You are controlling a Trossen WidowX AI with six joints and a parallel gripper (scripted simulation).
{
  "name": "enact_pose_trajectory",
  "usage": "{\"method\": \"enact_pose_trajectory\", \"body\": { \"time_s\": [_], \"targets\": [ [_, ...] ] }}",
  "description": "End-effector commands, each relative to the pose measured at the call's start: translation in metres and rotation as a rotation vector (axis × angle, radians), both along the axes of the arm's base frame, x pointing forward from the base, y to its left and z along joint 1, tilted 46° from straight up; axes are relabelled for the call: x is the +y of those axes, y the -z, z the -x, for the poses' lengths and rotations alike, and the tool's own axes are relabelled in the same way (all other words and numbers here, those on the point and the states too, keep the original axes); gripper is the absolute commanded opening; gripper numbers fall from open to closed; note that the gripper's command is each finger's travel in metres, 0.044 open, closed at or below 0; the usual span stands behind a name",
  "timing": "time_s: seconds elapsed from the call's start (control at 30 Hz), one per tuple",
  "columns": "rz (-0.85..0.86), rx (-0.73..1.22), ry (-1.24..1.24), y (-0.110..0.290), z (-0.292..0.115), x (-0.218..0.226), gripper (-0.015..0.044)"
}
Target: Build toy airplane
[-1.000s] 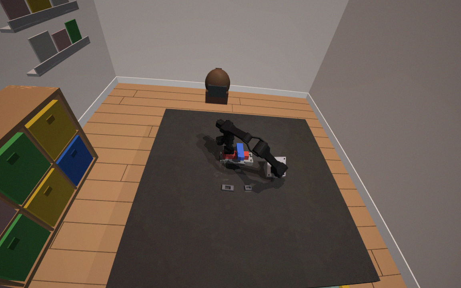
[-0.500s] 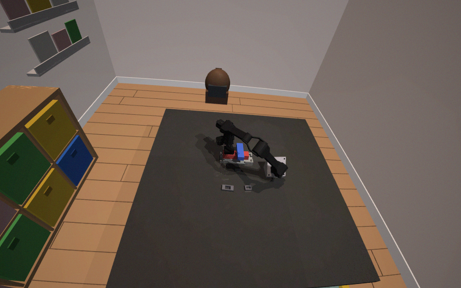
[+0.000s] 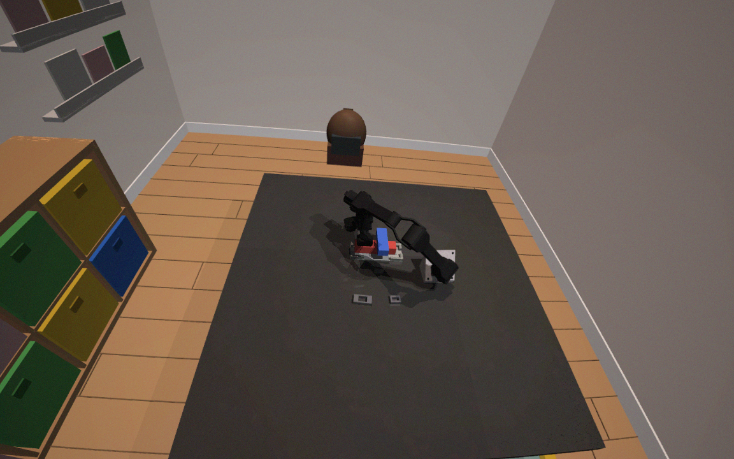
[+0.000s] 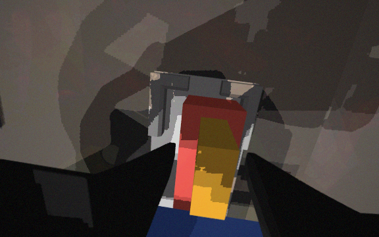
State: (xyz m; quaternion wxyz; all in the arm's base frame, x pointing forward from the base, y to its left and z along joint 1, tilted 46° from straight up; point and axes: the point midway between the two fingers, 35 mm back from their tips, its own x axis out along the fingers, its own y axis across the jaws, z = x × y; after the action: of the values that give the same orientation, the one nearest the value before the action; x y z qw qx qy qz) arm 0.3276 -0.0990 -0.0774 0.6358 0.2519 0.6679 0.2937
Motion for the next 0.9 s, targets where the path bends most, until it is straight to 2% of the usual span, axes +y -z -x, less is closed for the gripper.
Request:
{"method": "enact_pose_trajectory", "body": {
  "time_s": [0.0, 0.17, 0.43, 0.87],
  "targets": [
    [0.001, 0.0, 0.0, 0.0, 0.0, 0.0, 0.026],
    [0.002, -0.001, 0.002, -0.005, -0.002, -0.006, 0.026],
    [0.004, 0.003, 0.003, -0.063, -0.006, -0.065, 0.026],
    [0.003, 0.003, 0.002, -0.066, -0.009, -0.065, 0.026]
  ]
}}
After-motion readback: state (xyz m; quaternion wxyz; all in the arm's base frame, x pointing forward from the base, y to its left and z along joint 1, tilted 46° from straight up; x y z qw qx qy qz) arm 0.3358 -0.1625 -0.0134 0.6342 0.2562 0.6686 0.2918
